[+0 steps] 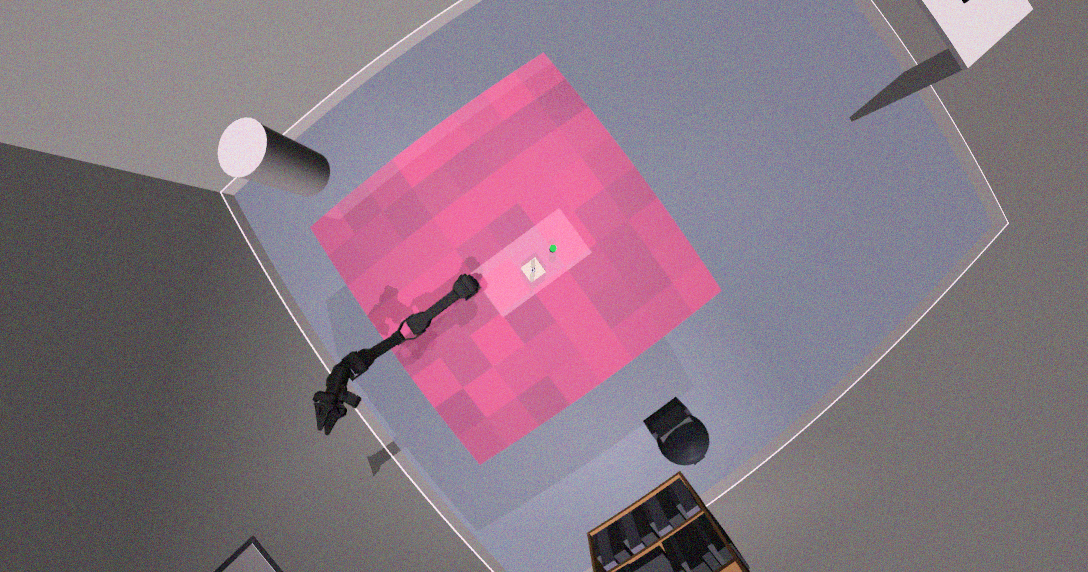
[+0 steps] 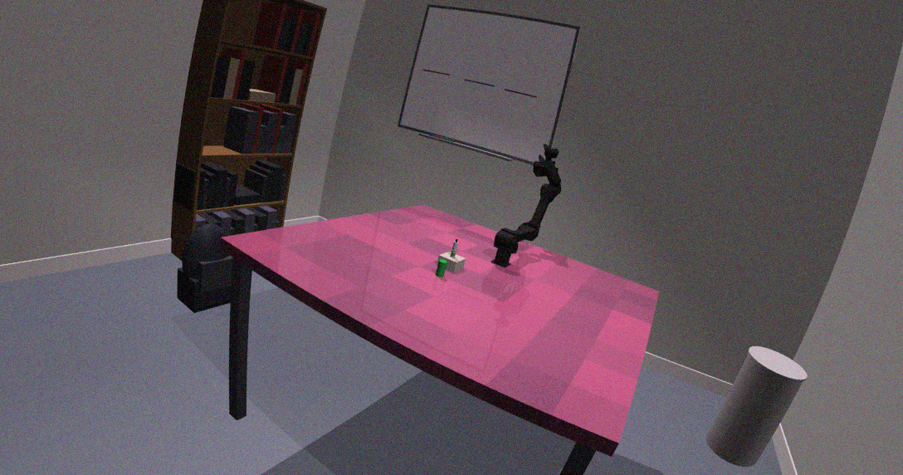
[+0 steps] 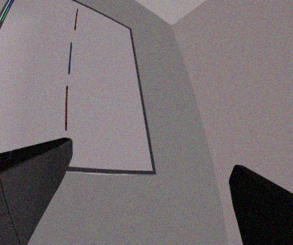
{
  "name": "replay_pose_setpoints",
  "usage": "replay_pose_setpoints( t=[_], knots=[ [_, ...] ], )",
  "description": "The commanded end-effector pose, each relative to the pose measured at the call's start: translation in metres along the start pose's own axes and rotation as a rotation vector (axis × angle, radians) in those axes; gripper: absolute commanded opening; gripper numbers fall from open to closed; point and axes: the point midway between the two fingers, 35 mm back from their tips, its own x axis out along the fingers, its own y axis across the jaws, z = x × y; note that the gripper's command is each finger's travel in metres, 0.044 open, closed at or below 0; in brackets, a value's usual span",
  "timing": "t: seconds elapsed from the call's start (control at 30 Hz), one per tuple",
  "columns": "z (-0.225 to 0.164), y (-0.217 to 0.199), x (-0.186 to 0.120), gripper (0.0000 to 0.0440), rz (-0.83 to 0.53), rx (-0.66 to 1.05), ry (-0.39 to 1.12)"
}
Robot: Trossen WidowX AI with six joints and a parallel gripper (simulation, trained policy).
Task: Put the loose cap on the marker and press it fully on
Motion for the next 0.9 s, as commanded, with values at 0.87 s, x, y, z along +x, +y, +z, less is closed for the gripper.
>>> replay_pose_setpoints(
  t=[0.87],
  knots=[
    [0.028, -0.097, 0.005, 0.0278, -0.265, -0.209, -0.051]
  ],
)
